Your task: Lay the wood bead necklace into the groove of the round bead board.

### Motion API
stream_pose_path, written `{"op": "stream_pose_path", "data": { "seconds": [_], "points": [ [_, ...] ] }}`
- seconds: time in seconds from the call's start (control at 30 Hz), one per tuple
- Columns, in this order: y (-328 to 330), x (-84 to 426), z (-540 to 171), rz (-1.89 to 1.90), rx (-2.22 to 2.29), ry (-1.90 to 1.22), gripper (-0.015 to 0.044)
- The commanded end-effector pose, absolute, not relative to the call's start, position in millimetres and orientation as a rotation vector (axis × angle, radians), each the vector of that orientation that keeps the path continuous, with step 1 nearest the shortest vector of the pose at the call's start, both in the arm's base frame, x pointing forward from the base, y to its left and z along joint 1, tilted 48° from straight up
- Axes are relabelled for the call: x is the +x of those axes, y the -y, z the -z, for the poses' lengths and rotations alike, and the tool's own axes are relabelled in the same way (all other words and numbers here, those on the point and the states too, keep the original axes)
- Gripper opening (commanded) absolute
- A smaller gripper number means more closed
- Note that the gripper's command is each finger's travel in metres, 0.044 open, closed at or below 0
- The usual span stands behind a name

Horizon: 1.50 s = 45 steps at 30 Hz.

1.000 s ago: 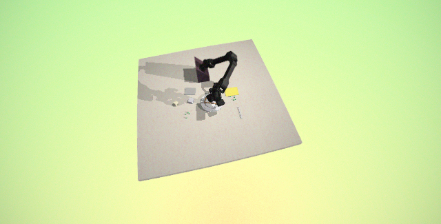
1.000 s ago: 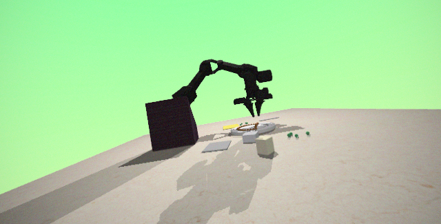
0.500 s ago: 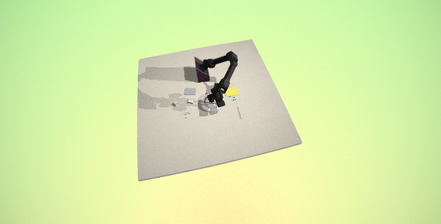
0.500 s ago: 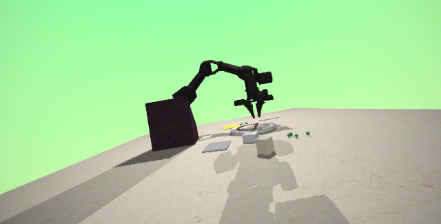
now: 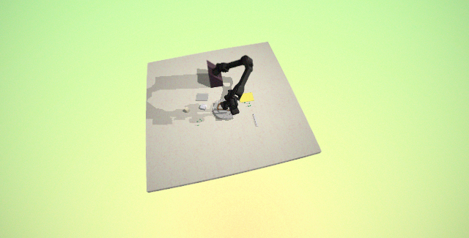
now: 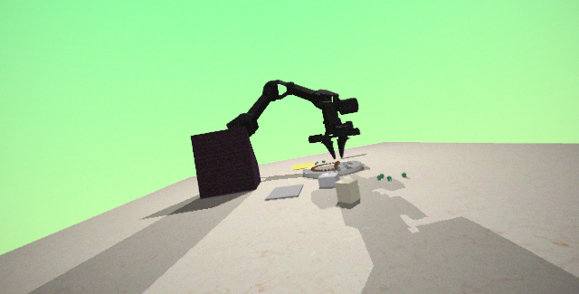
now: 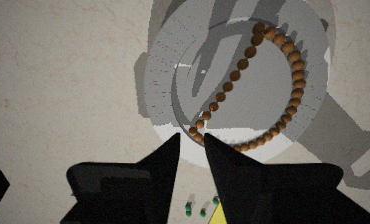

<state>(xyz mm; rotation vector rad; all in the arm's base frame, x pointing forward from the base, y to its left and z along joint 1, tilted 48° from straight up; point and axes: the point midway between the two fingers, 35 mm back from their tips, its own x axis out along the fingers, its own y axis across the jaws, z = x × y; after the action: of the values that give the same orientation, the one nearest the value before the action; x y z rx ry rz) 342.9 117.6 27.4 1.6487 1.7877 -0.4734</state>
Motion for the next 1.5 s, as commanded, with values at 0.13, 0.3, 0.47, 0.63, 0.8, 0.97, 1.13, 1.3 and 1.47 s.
{"op": "stream_pose_path", "data": {
  "seconds": [0.13,0.3,0.47,0.63,0.8,0.97,1.13,1.3,1.47],
  "points": [
    [-127.4,341.4,-18.2,0.482,1.658,-1.792,0.012],
    [-126.6,341.7,-19.5,0.478,1.65,-1.792,0.0067],
    [-126.6,341.7,-19.5,0.478,1.65,-1.792,0.0],
    [-126.6,341.7,-19.5,0.478,1.65,-1.792,0.0],
    [-126.6,341.7,-19.5,0.478,1.65,-1.792,0.0],
    [-126.6,341.7,-19.5,0.478,1.65,-1.792,0.0],
    [-126.6,341.7,-19.5,0.478,1.65,-1.792,0.0],
    [-126.6,341.7,-19.5,0.478,1.65,-1.792,0.0],
    [-126.6,341.7,-19.5,0.478,1.65,-1.792,0.0]
  ]
}}
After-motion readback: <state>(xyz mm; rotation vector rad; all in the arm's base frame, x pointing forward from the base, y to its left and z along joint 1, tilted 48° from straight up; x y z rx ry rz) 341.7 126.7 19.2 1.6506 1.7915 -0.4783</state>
